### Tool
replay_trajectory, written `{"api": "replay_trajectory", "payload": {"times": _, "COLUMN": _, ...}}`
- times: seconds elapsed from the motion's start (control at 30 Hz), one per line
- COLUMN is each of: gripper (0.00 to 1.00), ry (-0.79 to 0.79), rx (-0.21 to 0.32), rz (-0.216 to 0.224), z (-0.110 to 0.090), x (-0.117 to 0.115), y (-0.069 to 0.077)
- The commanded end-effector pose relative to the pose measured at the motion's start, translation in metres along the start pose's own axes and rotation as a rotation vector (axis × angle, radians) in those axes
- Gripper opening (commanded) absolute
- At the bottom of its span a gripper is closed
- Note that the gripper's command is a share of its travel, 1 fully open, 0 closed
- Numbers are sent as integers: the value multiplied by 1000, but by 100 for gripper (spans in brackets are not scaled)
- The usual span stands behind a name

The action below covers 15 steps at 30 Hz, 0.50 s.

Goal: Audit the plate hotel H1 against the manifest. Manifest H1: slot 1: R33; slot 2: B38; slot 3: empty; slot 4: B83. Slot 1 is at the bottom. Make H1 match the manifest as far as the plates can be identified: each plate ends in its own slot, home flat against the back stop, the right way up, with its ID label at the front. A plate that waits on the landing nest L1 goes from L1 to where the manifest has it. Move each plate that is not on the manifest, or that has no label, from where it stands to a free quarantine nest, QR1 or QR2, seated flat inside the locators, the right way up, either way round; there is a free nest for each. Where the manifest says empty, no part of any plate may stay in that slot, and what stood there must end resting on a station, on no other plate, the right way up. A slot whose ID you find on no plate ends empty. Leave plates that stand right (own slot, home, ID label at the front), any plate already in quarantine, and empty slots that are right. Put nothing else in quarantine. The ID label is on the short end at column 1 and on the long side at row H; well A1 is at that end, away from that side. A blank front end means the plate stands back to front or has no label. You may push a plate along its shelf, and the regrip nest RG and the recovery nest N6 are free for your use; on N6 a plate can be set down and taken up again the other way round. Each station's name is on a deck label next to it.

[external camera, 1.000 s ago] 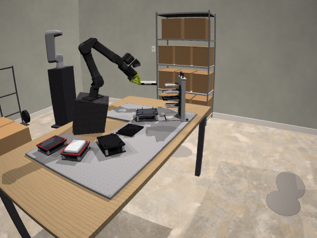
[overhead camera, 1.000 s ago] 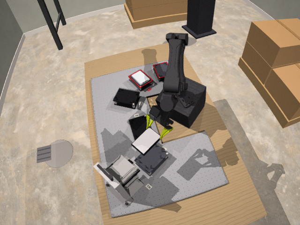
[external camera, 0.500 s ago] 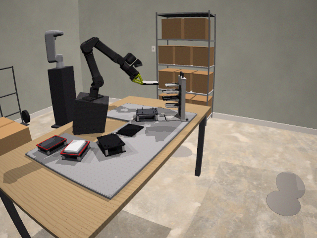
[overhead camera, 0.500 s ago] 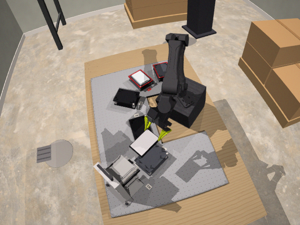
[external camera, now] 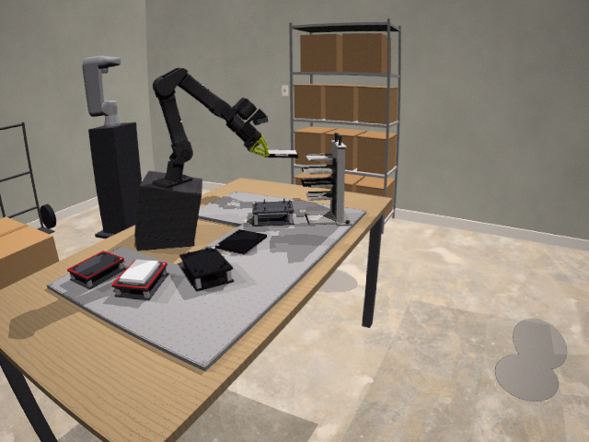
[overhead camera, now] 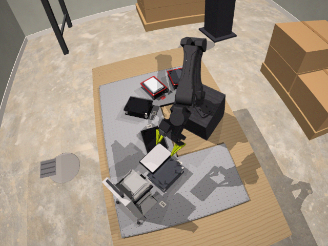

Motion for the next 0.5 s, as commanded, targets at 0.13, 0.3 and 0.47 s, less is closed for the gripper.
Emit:
{"api": "replay_trajectory", "payload": {"times": 0.13, "gripper": 86, "ry": -12, "rx": -34, "rz": 13, "z": 21, "x": 6, "y": -5}}
{"api": "replay_trajectory", "payload": {"times": 0.3, "gripper": 86, "ry": -13, "rx": -35, "rz": 10, "z": 23, "x": 6, "y": -6}}
{"api": "replay_trajectory", "payload": {"times": 0.47, "gripper": 86, "ry": -12, "rx": -35, "rz": 13, "z": 26, "x": 7, "y": -11}}
Point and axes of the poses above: the point where the finger pads meet when closed, its own y axis back along the fingers, its own x axis across the jaws, z = x × y, the point moved 2 cm from there along y, back along the fingers, and after that the axes turned 14 degrees about -y, right-handed, at the moved point
